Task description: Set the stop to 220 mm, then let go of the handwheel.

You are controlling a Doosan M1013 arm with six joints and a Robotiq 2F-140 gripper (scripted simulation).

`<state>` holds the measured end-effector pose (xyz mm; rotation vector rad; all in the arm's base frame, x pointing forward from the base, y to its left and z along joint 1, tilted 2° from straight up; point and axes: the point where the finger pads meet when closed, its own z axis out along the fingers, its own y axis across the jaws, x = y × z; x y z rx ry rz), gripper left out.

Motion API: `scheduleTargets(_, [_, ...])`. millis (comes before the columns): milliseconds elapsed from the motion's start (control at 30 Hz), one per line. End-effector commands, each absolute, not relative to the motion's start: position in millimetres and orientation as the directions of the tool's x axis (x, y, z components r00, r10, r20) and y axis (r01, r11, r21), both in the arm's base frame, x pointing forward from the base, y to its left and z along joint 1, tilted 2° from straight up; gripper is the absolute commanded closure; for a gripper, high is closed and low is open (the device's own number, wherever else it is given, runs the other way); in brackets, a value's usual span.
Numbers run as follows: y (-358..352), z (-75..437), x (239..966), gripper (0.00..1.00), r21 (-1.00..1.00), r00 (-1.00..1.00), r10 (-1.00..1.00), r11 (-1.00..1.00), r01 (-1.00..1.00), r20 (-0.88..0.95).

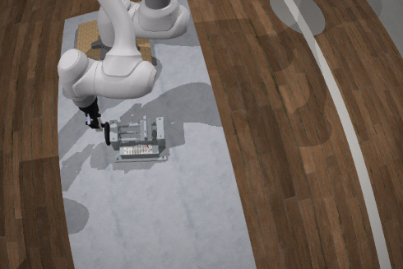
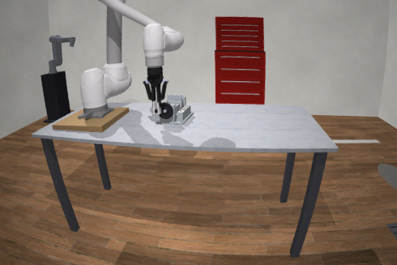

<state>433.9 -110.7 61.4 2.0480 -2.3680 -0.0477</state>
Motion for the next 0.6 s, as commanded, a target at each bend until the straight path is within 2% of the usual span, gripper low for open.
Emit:
scheduleTargets(0, [-110, 53, 432, 0.96, 0.028, -0.145, -0.989, 0.144, -0.989, -0.012])
scheduleTargets(567, [-111, 33, 436, 0.96, 0.028, -0.145, -0.989, 0.144, -0.989, -0.012])
